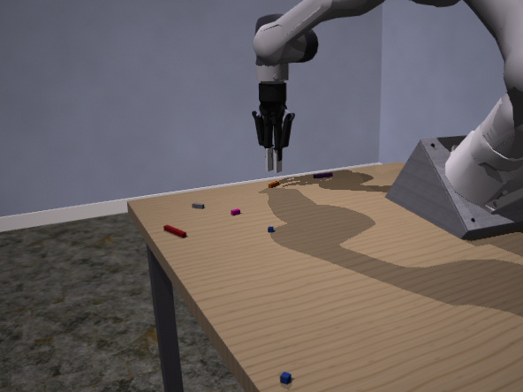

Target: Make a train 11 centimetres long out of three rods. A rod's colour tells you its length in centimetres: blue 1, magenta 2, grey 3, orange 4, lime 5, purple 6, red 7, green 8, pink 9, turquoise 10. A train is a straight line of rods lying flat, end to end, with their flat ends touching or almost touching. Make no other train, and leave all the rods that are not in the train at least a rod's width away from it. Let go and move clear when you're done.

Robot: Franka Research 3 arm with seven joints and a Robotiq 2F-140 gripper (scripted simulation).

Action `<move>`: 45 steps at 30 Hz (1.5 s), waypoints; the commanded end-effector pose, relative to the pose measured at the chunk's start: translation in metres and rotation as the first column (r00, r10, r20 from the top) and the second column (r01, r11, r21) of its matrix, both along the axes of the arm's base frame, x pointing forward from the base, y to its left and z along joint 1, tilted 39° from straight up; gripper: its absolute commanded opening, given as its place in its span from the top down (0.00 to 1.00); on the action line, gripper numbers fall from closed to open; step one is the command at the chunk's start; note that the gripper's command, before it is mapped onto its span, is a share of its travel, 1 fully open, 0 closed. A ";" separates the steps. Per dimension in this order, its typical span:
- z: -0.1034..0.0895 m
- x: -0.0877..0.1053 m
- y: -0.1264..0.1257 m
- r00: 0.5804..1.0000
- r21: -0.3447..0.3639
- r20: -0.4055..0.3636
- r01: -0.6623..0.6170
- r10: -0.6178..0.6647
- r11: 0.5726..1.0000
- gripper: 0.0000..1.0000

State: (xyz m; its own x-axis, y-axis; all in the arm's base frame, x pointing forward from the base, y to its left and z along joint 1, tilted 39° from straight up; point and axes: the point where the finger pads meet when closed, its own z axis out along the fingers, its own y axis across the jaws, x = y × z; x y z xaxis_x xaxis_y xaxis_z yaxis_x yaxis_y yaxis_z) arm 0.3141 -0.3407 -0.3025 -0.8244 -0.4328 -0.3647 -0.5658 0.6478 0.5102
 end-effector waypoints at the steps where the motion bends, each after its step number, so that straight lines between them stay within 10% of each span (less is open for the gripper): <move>1: -0.007 0.000 0.004 1.000 -0.005 0.001 -0.004 0.004 1.000 0.77; 45: -0.021 0.000 0.015 1.000 -0.005 0.001 -0.004 0.004 1.000 0.77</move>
